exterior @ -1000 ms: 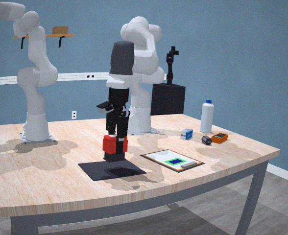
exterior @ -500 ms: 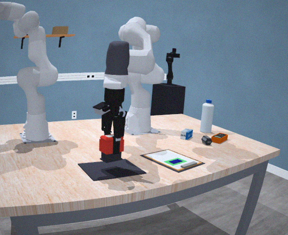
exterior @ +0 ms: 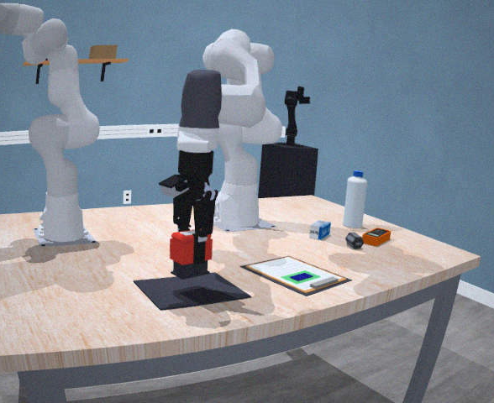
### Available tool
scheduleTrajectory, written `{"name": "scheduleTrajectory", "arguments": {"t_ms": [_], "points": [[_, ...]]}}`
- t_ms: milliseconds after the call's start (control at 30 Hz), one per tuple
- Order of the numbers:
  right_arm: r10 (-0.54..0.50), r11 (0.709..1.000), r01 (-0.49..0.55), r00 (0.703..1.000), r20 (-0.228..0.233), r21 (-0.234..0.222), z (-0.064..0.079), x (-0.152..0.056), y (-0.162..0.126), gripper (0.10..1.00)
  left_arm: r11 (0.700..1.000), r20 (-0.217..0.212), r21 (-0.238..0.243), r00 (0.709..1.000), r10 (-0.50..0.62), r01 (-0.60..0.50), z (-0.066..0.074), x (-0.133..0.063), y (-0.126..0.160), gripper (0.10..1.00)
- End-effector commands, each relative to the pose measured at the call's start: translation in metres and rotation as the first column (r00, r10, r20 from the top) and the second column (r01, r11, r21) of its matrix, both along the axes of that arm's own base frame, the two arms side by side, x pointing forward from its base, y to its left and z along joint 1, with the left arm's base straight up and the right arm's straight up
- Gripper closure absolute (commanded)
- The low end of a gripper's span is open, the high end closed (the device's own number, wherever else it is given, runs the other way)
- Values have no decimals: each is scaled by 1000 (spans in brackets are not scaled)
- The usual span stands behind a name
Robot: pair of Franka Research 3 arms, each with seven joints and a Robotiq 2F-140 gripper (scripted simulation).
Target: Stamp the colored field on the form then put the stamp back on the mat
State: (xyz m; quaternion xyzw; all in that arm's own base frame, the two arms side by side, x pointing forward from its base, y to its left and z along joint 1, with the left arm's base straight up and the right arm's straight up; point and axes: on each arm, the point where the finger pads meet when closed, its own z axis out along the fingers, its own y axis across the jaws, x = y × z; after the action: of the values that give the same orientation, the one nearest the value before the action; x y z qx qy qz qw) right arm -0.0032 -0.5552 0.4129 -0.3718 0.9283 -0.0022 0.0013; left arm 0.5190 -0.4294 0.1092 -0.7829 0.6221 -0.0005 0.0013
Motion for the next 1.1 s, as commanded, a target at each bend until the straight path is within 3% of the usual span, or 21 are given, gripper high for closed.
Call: {"name": "scheduleTrajectory", "arguments": {"t_ms": [0, 267, 833, 1067], "points": [[0, 1000, 0, 1000, 0, 0, 0, 0, 0, 98, 1000, -2, -1, 1000, 12, -12, 1, -1, -1, 826], [0, 1000, 0, 1000, 0, 0, 0, 0, 0, 98, 1000, -2, -1, 1000, 12, -12, -3, -1, -1, 826], [0, 1000, 0, 1000, 0, 0, 0, 0, 0, 98, 1000, -2, -1, 1000, 12, -12, -34, 0, -1, 826], [0, 1000, 0, 1000, 0, 0, 0, 0, 0, 98, 1000, -2, -1, 1000, 12, -12, -39, 0, -1, 826]]}}
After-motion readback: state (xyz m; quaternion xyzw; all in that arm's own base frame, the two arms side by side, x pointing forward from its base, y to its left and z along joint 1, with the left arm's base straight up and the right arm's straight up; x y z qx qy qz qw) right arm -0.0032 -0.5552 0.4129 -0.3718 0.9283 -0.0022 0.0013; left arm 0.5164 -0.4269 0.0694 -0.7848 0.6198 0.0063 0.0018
